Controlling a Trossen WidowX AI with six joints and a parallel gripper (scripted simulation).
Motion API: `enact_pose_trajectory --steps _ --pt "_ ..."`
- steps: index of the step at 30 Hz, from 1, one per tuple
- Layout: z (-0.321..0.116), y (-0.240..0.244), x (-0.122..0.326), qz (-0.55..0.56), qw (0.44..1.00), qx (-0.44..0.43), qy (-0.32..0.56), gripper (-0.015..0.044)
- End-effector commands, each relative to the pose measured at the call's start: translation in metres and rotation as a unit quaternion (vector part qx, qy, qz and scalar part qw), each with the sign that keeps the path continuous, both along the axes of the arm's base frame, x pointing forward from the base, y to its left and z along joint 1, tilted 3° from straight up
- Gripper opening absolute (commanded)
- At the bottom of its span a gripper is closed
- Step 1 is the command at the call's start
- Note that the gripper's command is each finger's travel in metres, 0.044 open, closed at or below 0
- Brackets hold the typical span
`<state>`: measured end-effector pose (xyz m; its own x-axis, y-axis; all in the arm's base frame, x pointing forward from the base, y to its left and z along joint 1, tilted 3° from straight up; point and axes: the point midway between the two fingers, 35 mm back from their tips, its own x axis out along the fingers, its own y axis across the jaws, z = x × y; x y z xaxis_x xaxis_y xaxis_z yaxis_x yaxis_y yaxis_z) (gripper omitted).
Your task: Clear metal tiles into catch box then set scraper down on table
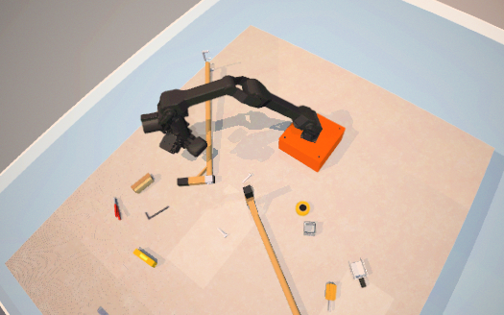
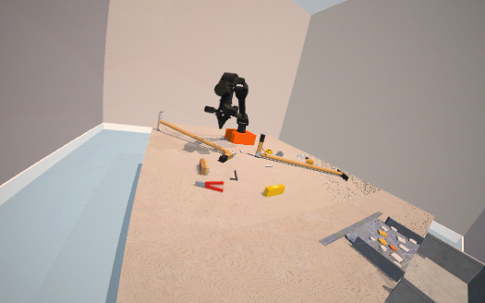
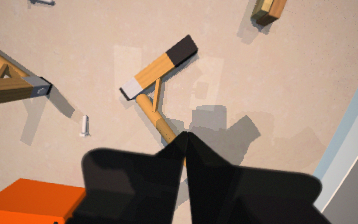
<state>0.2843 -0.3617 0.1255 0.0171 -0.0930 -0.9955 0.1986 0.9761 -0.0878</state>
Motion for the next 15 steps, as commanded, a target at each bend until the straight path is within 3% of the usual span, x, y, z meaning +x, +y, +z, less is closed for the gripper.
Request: enact_pose_trajectory --steps 1,15 --pt "0.003 0.011 0.010 0.009 1.000 0.006 -0.005 0.0000" --pt "0.003 0.066 0.065 0.051 0.998 0.013 -0.021 0.0000"
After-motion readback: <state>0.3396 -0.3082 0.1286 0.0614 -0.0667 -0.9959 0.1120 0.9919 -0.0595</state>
